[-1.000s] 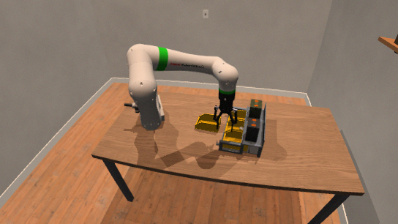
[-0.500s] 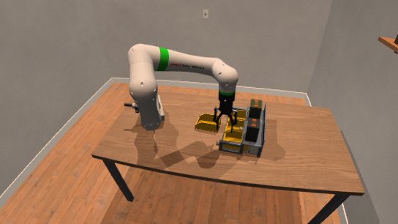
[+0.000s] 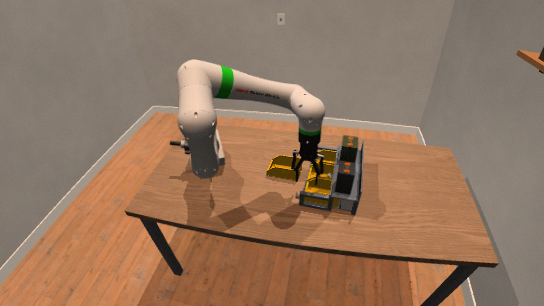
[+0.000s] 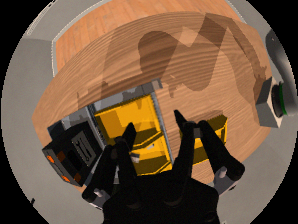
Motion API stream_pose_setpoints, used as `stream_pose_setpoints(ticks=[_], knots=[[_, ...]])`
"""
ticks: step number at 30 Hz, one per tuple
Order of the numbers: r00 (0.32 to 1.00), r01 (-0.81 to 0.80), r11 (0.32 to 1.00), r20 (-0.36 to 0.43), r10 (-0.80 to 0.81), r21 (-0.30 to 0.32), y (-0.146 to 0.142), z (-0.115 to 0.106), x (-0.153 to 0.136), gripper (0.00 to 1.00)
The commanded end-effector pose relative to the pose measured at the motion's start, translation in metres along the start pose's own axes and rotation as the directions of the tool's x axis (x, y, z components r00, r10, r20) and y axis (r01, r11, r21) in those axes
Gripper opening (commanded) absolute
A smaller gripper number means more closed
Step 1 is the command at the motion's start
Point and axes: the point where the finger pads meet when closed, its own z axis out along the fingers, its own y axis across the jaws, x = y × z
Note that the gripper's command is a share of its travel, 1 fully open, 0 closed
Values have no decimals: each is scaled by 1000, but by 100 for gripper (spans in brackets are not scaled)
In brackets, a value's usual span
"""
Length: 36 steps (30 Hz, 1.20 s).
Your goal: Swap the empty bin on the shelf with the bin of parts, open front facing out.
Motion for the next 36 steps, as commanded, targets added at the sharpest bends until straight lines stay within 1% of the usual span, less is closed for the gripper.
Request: stream_pose_setpoints(ticks=[1, 17, 36], knots=[[1000, 0, 1000, 0, 0, 2, -1, 5, 0, 62], [1000, 0, 1000, 0, 0, 2, -1, 30, 0, 62], [1000, 0, 1000, 0, 0, 2, -1, 34, 0, 62]])
